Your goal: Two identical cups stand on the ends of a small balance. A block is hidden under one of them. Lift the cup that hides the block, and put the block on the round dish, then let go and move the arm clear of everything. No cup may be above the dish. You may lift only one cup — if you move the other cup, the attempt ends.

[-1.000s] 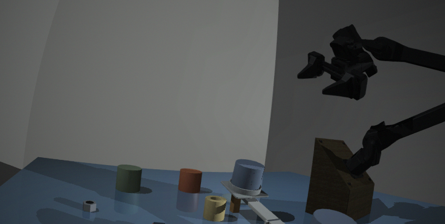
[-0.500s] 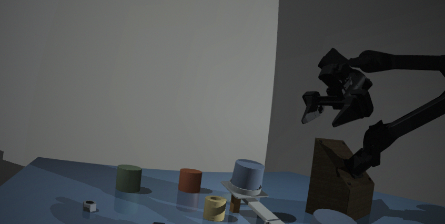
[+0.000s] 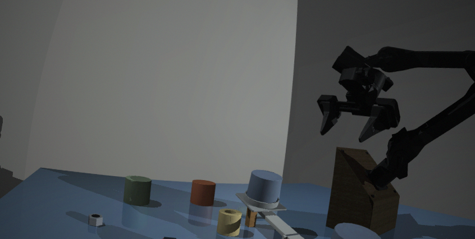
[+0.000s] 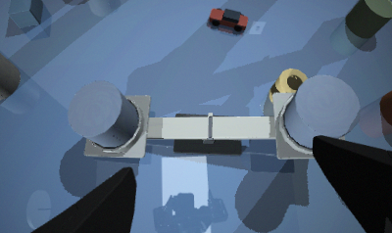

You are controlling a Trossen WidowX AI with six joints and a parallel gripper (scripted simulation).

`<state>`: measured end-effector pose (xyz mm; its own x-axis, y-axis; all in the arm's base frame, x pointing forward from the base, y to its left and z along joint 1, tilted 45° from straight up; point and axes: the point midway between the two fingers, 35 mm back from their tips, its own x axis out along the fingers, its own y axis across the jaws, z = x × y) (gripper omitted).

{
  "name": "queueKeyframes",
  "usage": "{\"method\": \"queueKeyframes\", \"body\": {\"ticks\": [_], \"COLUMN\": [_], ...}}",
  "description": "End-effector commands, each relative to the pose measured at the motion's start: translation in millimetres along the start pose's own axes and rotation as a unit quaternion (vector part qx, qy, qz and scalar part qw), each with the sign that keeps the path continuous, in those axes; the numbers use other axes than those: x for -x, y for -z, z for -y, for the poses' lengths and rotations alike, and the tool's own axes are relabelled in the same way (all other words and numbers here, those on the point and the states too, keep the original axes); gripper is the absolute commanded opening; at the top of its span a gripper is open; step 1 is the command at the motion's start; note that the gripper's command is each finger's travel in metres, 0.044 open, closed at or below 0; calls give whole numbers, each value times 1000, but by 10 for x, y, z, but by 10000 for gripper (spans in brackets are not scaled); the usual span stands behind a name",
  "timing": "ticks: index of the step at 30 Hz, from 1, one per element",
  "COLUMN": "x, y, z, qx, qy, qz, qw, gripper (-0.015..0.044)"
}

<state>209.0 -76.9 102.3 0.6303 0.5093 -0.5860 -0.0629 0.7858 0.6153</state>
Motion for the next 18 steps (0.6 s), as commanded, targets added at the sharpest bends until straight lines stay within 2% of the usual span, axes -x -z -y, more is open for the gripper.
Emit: {"method": "queueKeyframes", "body": {"ticks": [1,18], "x": [-90,-546], "y": [-49,-304], "z": [-39,-332], "qx": [43,249], "qy": [-15,-87], "qz": [-29,-126], "qw": [999,956], "gripper": [440,440]}}
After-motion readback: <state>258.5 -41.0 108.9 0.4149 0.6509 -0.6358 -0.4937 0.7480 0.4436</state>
